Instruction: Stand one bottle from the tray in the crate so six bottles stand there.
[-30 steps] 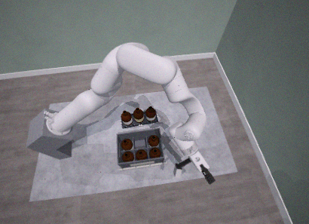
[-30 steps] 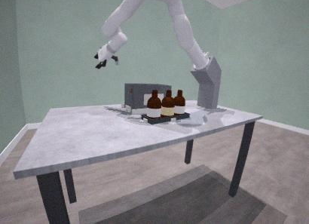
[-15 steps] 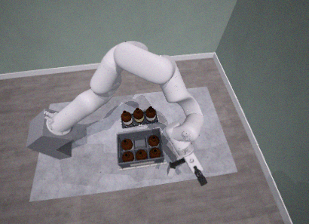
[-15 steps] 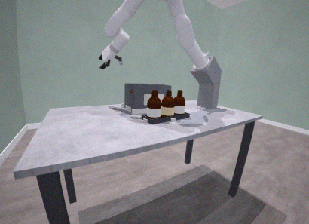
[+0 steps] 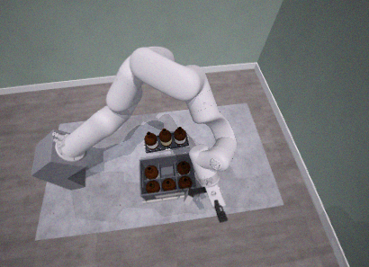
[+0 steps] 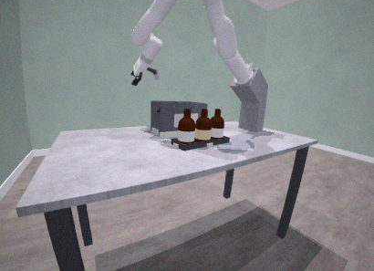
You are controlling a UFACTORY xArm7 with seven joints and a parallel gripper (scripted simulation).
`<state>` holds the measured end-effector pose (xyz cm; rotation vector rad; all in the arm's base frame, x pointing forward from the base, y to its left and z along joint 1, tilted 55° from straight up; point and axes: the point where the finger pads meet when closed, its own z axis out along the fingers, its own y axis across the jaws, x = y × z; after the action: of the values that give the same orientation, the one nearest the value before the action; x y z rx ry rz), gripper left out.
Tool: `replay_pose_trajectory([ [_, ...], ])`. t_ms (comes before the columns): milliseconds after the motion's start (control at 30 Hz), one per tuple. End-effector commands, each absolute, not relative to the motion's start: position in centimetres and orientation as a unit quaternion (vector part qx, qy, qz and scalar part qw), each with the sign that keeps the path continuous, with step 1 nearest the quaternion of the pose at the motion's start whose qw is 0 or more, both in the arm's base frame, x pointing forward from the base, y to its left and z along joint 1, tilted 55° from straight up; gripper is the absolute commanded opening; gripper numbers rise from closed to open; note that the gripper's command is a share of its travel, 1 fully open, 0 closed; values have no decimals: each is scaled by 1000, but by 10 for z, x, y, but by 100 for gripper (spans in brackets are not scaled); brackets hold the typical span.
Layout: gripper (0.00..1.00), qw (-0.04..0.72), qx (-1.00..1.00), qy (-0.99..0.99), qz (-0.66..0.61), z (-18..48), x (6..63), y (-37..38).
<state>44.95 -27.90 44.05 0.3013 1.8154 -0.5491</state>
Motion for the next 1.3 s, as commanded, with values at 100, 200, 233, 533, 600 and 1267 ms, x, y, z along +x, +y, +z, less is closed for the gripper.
replay_pose_trajectory([
  [100,100,579,123,774,-225,441,447,-280],
  [200,100,579,123,774,-225,441,447,-280],
  [233,100,579,123,774,-225,441,447,-280],
  [533,100,557,156,801,-153,399,427,-265],
  [600,100,552,163,806,-136,390,423,-261],
  [1267,100,546,171,812,-117,380,419,-255],
])
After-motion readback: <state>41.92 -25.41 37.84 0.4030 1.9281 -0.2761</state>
